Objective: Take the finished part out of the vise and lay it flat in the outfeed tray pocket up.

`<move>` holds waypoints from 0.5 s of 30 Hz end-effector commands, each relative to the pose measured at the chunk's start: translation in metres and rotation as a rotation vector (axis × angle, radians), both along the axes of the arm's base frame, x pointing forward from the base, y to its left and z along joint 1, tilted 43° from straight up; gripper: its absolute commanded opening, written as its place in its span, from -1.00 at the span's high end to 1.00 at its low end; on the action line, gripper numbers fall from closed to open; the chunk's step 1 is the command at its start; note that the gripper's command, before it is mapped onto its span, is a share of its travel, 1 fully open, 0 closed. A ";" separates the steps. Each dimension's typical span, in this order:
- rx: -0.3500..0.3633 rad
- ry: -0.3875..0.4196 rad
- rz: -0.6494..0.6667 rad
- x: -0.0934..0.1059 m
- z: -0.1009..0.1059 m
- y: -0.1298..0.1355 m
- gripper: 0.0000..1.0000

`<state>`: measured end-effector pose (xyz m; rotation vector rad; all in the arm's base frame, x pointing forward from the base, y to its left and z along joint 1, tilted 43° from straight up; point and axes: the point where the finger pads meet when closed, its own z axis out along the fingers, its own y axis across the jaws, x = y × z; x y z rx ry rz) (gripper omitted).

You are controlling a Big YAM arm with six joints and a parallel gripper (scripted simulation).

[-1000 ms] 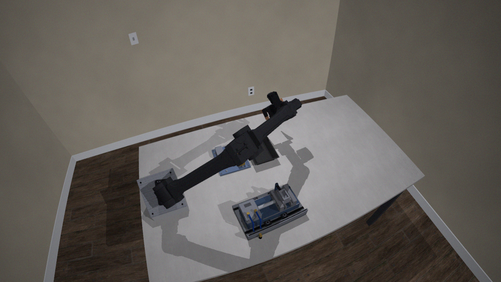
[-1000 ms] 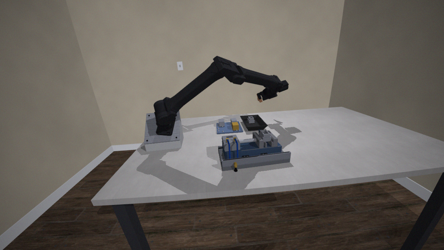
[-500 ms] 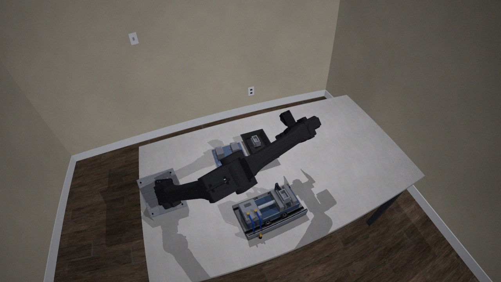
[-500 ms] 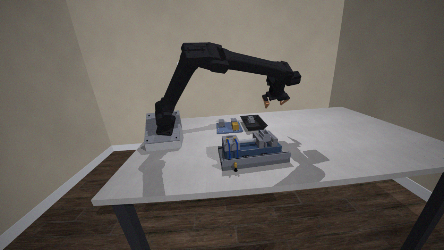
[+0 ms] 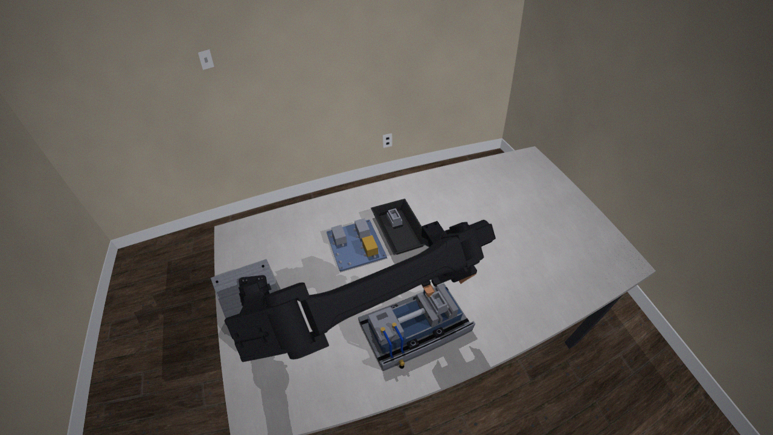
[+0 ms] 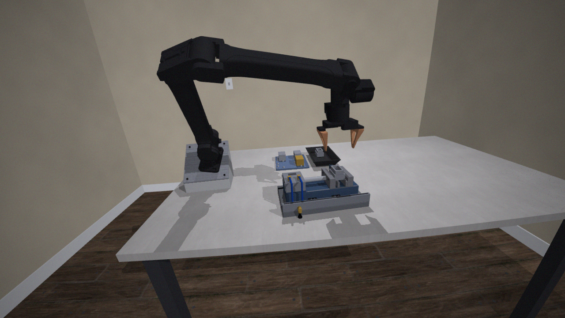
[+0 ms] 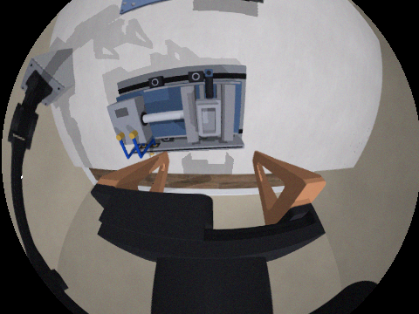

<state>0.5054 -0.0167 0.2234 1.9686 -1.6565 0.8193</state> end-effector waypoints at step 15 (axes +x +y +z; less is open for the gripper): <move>-0.003 0.010 0.016 0.006 -0.002 0.006 1.00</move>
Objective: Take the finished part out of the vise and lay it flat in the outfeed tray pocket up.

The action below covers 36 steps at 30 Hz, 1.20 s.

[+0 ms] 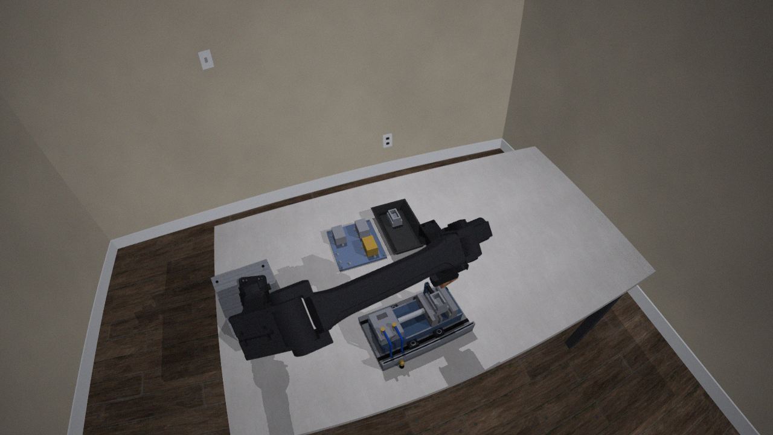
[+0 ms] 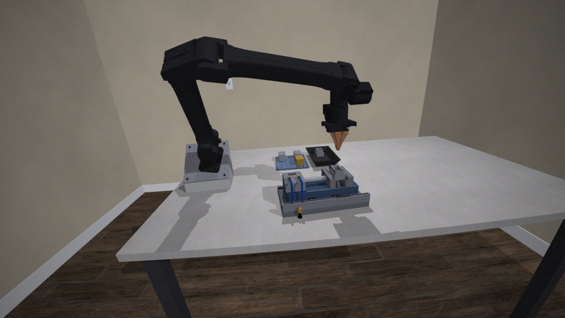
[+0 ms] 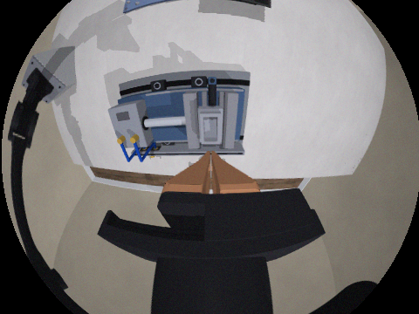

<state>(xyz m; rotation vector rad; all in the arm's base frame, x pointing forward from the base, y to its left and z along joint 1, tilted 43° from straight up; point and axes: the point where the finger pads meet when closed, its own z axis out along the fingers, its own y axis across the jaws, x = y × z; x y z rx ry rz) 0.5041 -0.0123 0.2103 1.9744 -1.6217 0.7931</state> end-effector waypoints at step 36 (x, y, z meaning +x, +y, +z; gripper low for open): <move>0.006 -0.018 0.006 0.007 0.009 0.001 -0.28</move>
